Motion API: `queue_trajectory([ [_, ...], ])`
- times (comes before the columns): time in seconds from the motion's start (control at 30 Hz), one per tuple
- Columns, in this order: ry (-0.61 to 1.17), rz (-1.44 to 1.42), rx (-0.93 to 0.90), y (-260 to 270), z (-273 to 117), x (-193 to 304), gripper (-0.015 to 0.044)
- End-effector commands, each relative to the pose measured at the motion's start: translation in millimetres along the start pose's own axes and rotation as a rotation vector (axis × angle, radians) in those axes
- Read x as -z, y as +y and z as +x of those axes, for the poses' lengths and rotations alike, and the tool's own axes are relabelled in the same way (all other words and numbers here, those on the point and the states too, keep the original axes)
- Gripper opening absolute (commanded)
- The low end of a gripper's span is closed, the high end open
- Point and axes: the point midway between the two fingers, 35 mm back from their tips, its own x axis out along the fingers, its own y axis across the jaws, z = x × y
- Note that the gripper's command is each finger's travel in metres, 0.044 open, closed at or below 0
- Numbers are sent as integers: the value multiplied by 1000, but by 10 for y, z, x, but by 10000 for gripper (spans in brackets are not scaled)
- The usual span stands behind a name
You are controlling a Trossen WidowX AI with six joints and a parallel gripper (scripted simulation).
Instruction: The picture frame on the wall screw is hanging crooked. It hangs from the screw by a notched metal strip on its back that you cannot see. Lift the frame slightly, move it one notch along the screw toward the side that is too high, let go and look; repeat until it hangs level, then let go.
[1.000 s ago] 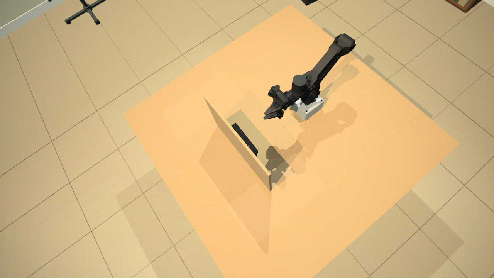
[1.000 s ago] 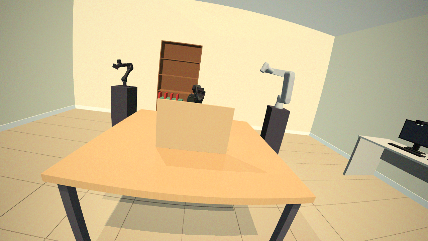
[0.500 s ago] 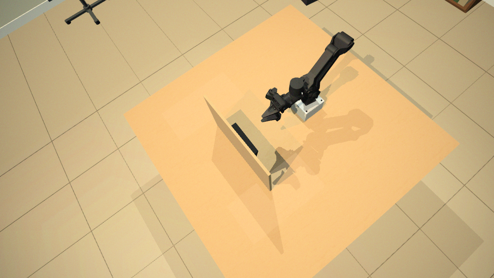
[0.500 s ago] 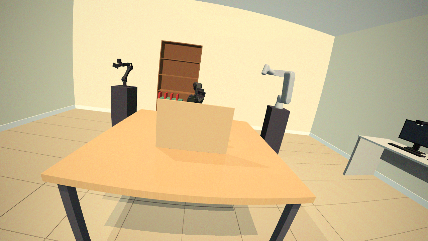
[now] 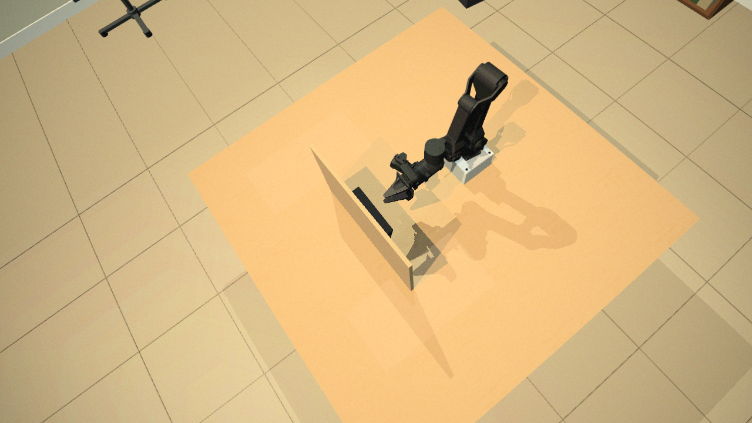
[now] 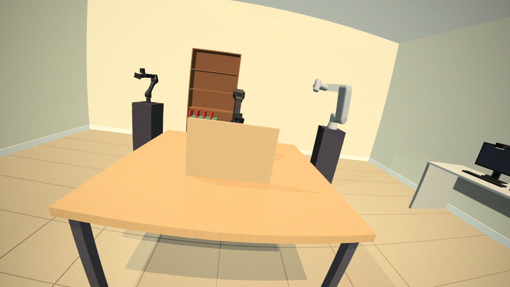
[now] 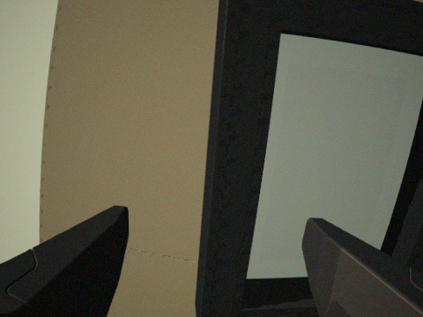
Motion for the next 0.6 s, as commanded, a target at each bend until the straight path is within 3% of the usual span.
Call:
queue_trajectory([
  [0.0, 1, -4, -12, -96, 90, 10, 260],
  [0.57, 1, -4, -13, -92, 142, 10, 260],
])
